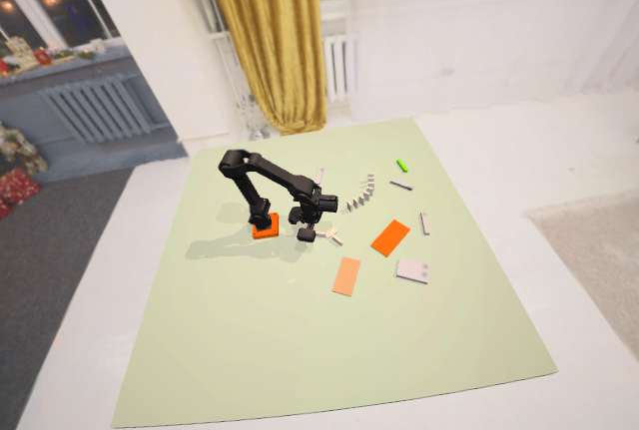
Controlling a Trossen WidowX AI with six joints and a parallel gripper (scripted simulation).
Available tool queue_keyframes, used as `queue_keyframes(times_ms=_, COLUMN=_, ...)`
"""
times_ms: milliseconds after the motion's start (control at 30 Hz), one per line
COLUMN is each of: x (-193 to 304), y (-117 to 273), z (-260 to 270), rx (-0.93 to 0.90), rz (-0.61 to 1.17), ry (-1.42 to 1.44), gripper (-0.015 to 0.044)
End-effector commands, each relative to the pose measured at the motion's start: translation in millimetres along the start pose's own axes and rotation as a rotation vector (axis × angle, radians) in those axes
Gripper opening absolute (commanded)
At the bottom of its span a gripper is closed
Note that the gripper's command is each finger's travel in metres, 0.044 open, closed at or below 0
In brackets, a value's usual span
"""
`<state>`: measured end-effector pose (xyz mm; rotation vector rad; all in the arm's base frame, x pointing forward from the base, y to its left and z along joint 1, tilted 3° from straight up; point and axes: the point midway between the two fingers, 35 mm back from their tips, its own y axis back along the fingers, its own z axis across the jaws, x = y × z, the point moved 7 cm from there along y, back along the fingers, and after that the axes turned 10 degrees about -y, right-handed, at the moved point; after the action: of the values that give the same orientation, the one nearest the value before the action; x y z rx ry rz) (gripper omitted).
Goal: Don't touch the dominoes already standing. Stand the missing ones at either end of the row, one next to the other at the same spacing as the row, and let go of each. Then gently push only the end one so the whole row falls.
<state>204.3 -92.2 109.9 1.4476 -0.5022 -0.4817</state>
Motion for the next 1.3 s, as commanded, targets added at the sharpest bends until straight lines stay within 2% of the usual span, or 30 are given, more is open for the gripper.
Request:
queue_keyframes(times_ms=0, x=-1, y=-8, z=0, rx=0.007, rz=0.005, ry=0.004, gripper=0.044)
queue_keyframes(times_ms=533, x=-1, y=-23, z=0, rx=0.007, rz=0.005, ry=0.004, gripper=0.044)
queue_keyframes(times_ms=1067, x=-1, y=-23, z=0, rx=0.007, rz=0.005, ry=0.004, gripper=0.0022)
queue_keyframes(times_ms=1267, x=-1, y=-23, z=0, rx=0.007, rz=0.005, ry=0.004, gripper=0.0022)
